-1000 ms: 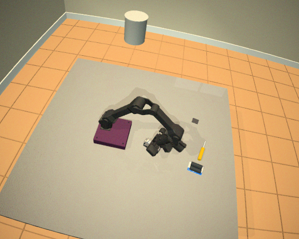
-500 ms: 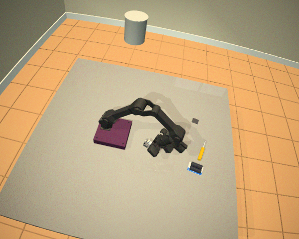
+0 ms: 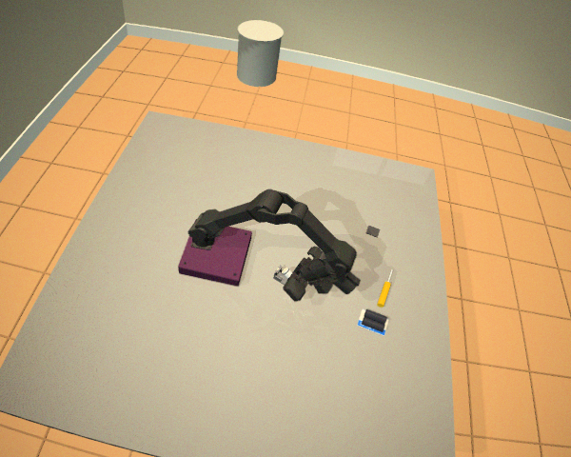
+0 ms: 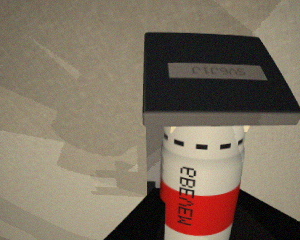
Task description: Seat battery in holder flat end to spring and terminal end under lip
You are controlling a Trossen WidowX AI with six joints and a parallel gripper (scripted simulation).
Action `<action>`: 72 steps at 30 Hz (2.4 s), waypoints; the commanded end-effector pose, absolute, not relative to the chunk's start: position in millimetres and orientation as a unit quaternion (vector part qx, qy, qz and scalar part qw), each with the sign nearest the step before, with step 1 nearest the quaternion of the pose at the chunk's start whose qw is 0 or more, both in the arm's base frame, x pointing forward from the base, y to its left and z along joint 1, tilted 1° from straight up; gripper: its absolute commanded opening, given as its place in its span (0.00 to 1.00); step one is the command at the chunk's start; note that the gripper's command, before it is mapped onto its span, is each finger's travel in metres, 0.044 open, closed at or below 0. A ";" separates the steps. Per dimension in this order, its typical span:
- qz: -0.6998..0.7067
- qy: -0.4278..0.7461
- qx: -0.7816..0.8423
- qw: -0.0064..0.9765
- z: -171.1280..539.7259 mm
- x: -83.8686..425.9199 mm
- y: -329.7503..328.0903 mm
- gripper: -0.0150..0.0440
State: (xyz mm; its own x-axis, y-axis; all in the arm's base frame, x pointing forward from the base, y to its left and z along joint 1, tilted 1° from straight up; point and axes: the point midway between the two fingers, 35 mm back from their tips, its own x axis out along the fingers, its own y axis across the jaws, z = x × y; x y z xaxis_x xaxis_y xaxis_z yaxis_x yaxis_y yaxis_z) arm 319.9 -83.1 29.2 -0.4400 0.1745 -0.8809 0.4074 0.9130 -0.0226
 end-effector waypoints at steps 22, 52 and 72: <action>-0.126 0.813 0.163 0.544 25.9 325.0 -85.2 0.40; -0.139 0.774 0.153 0.599 21.7 321.7 -83.2 0.40; -0.148 0.745 0.147 0.634 19.1 318.7 -81.8 0.40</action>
State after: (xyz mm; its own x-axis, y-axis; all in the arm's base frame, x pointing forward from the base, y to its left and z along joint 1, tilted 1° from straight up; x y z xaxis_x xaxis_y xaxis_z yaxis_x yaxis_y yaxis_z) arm 313.6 -79.6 19.9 -0.1872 0.0490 -0.9811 0.4028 0.9148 -0.0311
